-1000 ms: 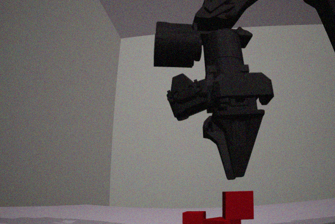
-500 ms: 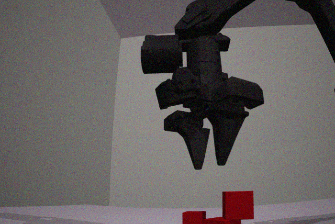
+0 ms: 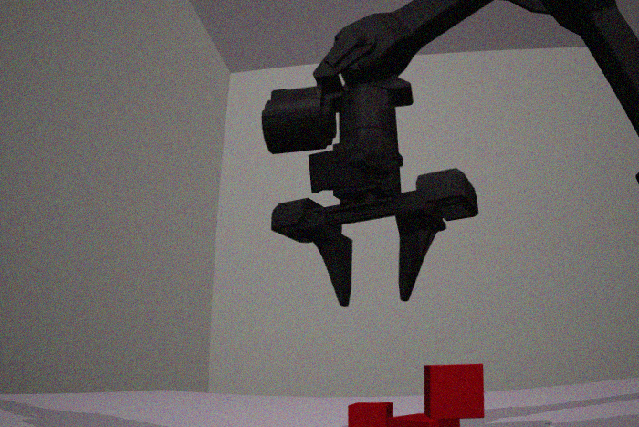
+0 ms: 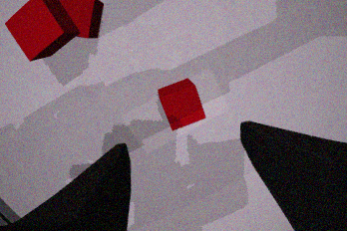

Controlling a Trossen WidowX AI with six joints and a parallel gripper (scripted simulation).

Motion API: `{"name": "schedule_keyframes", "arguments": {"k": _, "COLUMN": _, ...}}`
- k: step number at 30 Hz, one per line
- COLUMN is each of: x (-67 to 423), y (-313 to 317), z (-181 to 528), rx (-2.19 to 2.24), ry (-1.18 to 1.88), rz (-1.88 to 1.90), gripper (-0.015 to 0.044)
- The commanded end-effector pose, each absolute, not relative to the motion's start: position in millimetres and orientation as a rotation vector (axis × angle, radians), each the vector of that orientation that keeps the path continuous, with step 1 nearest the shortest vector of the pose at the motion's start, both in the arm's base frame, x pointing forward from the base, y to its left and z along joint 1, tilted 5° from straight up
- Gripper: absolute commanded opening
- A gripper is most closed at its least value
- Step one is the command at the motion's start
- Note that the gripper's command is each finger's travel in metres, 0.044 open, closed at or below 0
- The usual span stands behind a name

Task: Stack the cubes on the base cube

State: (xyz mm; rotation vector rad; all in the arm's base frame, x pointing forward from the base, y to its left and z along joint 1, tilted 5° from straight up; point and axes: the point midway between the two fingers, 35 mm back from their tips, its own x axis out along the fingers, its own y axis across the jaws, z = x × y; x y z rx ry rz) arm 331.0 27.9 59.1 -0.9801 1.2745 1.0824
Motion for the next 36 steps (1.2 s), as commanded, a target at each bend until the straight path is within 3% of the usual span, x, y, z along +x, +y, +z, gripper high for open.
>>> {"name": "schedule_keyframes", "arguments": {"k": 1, "x": 339.1, "y": 8.4, "z": 63.3, "rx": -1.140, "ry": 1.187, "rz": 1.235, "gripper": 0.0265}}
{"name": "schedule_keyframes", "arguments": {"k": 11, "x": 339.2, "y": 8.5, "z": 61.6, "rx": -1.140, "ry": 1.187, "rz": 1.234, "gripper": 0.0265}}
{"name": "schedule_keyframes", "arguments": {"k": 18, "x": 337.9, "y": 12.2, "z": 2.7, "rx": -1.139, "ry": 1.187, "rz": 1.235, "gripper": 0.0265}}
{"name": "schedule_keyframes", "arguments": {"k": 36, "x": 337.4, "y": 13.6, "z": -19.7, "rx": -1.139, "ry": 1.187, "rz": 1.235, "gripper": 0.0265}}
